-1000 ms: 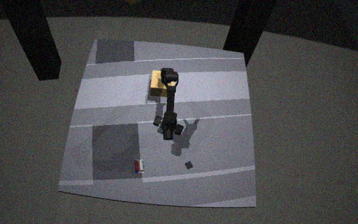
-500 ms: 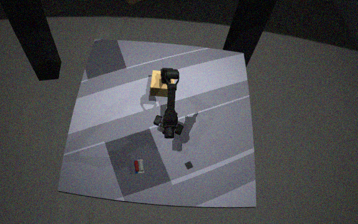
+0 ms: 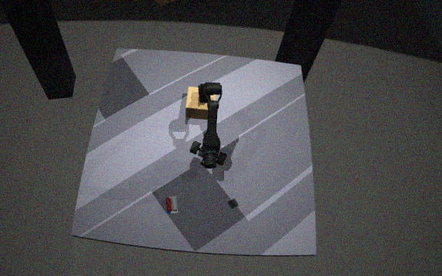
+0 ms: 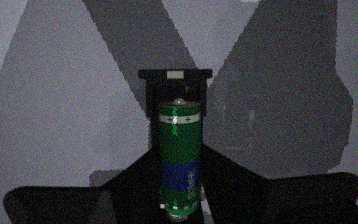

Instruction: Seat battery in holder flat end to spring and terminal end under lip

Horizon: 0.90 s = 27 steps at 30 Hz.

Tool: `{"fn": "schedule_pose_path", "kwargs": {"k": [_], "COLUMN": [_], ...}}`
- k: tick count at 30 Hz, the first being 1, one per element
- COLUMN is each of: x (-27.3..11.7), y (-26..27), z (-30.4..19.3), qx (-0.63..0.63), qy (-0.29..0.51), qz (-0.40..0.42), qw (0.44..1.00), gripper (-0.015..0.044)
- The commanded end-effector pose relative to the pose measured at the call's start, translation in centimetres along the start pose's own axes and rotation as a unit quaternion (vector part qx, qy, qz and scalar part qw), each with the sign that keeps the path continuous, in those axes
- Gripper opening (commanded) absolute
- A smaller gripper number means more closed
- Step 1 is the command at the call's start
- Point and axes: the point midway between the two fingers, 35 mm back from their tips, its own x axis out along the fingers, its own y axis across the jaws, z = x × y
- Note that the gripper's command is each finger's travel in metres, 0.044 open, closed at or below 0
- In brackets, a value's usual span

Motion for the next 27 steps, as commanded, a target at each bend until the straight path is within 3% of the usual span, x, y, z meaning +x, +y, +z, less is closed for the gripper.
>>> {"fn": "schedule_pose_path", "kwargs": {"k": [1,27], "x": [0.1,0.3], "y": [0.2,0.2], "z": [-0.1,1.3], "qx": [0.004,0.005], "qy": [0.014,0.027], "qz": [0.002,-0.002], "qw": [1.000,1.000], "gripper": [0.0086,0.0086]}}
